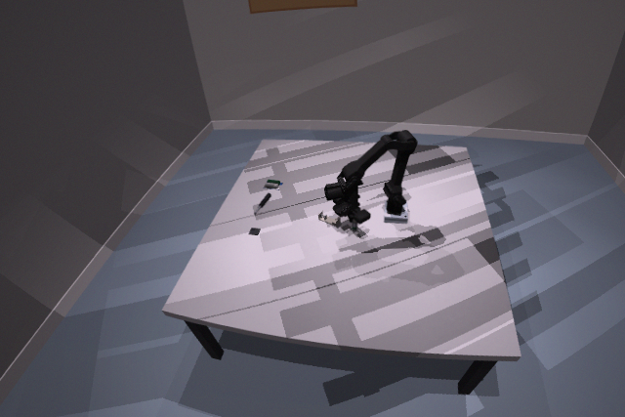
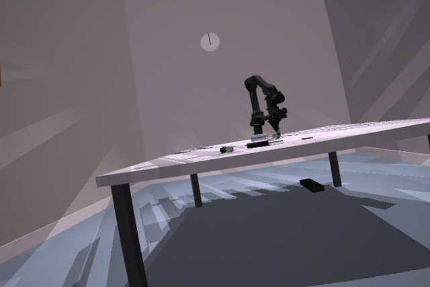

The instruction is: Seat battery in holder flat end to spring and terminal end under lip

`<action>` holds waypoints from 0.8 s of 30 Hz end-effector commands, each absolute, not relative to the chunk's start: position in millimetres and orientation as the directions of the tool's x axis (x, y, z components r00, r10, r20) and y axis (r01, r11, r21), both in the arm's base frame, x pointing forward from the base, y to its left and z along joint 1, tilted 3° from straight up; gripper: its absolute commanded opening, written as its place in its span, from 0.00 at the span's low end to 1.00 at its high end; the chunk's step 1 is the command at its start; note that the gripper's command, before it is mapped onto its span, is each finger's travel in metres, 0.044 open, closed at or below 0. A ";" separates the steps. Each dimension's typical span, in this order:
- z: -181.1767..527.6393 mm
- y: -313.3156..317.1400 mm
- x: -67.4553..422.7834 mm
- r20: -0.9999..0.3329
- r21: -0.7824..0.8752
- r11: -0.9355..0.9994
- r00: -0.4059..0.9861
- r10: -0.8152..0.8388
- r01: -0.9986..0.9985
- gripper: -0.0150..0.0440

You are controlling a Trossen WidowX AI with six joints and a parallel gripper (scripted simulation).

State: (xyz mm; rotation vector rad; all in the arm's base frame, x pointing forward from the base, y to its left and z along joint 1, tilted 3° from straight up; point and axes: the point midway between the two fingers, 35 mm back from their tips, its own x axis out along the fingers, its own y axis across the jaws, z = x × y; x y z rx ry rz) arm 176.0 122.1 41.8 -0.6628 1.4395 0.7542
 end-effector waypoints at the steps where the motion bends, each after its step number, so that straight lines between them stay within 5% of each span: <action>1: 41.5 126.5 168.4 -0.998 0.051 0.616 -0.020 0.057 -0.786 0.25; 24: 42.9 143.9 141.9 -0.998 0.054 0.616 -0.022 0.060 -0.786 0.25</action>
